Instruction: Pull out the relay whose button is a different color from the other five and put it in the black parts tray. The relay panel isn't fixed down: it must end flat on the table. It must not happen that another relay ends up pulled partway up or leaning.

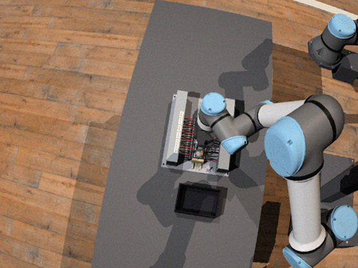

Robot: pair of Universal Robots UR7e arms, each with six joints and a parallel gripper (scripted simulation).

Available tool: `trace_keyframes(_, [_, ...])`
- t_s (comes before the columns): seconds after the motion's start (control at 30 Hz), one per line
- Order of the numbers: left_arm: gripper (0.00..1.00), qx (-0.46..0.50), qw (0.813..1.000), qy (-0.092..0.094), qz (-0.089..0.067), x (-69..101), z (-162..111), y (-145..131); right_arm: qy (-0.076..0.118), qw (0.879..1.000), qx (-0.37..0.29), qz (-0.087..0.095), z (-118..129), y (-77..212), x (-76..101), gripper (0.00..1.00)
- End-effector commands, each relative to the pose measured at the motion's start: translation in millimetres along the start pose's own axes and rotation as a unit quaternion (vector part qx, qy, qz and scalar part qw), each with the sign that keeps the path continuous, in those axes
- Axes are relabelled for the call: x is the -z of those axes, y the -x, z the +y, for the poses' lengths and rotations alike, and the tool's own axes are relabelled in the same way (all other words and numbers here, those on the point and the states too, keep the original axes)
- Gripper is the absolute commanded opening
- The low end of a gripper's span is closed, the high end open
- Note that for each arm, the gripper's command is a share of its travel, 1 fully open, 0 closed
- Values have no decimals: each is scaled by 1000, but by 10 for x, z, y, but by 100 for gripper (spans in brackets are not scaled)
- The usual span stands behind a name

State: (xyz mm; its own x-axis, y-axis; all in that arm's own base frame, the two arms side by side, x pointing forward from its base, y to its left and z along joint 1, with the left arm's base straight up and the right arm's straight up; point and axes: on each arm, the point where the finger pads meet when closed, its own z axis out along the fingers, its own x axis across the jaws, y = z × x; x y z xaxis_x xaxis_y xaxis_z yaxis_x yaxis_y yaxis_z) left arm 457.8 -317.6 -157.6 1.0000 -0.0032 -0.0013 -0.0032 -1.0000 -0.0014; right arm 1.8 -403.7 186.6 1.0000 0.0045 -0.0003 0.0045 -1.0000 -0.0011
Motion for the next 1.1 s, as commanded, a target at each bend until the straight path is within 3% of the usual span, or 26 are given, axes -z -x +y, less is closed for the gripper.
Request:
trace_keyframes(0.0, [0,0,1000,1,1,13,5,-5,1,1000,0,0,3,-1,4,100])
trace_keyframes(0.57, [0,0,1000,1,1,199,5,-10,1,1000,0,0,3,-1,4,100])
trace_keyframes(1.07, [0,0,1000,1,1,470,4,-17,1,1000,0,0,3,-1,4,100])
